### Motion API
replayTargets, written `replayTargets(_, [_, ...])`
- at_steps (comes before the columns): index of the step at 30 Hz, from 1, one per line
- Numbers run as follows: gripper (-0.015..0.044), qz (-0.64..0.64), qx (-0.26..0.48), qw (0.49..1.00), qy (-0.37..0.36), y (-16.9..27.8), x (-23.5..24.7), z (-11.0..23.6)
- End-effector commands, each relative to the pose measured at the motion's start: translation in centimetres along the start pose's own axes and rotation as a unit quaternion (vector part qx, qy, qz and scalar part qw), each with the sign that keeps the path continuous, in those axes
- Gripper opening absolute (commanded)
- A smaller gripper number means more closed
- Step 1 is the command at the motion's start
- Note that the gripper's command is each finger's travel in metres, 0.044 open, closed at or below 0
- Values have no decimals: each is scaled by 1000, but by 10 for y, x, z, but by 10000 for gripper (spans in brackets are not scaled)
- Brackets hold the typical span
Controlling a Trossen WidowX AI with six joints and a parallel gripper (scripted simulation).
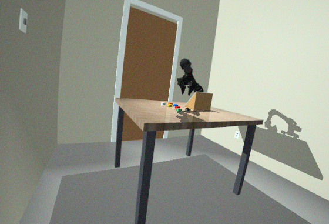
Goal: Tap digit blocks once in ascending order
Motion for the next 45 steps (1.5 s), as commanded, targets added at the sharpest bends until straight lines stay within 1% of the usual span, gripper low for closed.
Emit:
replayTargets(1, [400,-1,0,1000,5,-35,10,-6])
replayTargets(3, [400,-1,-1,1000,5,-40,11,-6])
replayTargets(24, [400,-1,0,1000,5,-41,9,-6])
replayTargets(26, [400,0,0,1000,4,-49,-10,-4])
replayTargets(31, [400,1,0,1000,4,-66,-85,0])
replayTargets(37, [400,1,0,1000,10,-63,-170,-4])
replayTargets(39, [400,1,0,1000,11,-61,-179,-5])
replayTargets(45, [400,1,0,1000,11,-61,-179,-5])
Point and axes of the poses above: the point midway between the two fingers, 35 mm back from their tips, its own z axis back along the fingers, its own x axis across the jaws, y = z × x, the point moved 7 cm from there along z, back along the fingers, and after that the axes turned 14 degrees about -z, right-handed, at the moved point
